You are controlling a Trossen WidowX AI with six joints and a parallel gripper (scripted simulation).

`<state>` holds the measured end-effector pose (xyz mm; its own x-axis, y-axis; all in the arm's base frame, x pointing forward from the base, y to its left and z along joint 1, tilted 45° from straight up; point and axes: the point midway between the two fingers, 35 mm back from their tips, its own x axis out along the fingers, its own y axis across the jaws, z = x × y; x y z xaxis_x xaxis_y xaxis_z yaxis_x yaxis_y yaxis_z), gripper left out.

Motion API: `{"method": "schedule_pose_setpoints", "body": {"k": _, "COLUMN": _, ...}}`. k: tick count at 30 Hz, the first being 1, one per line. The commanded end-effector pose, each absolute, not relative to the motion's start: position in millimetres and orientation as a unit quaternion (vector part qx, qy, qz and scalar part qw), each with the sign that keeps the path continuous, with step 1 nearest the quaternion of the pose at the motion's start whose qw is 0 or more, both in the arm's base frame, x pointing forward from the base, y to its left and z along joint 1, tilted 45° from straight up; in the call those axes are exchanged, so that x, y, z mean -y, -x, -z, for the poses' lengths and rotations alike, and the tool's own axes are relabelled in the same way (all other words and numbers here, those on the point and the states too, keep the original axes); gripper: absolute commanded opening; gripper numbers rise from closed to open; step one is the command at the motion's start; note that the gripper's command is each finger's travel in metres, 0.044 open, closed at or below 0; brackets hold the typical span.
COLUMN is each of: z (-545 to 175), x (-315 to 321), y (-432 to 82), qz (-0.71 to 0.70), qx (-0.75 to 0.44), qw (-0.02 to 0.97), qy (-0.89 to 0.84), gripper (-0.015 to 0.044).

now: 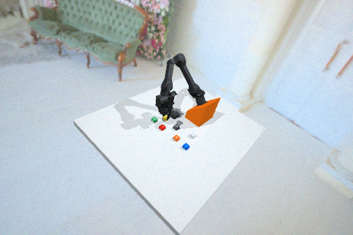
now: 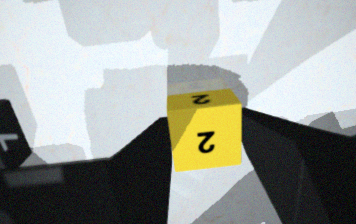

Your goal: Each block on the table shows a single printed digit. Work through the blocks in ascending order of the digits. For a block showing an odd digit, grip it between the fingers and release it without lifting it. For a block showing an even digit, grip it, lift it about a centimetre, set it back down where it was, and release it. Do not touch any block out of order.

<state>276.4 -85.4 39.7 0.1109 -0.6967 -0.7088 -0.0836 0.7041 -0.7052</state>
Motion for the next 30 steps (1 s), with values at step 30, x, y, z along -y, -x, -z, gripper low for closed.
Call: {"method": "schedule_pose_setpoints", "body": {"k": 30, "z": -46.3, "x": 78.0, "y": -276.3, "qz": 0.223, "qx": -0.627, "qw": 0.677, "qy": 0.315, "gripper": 0.0120}}
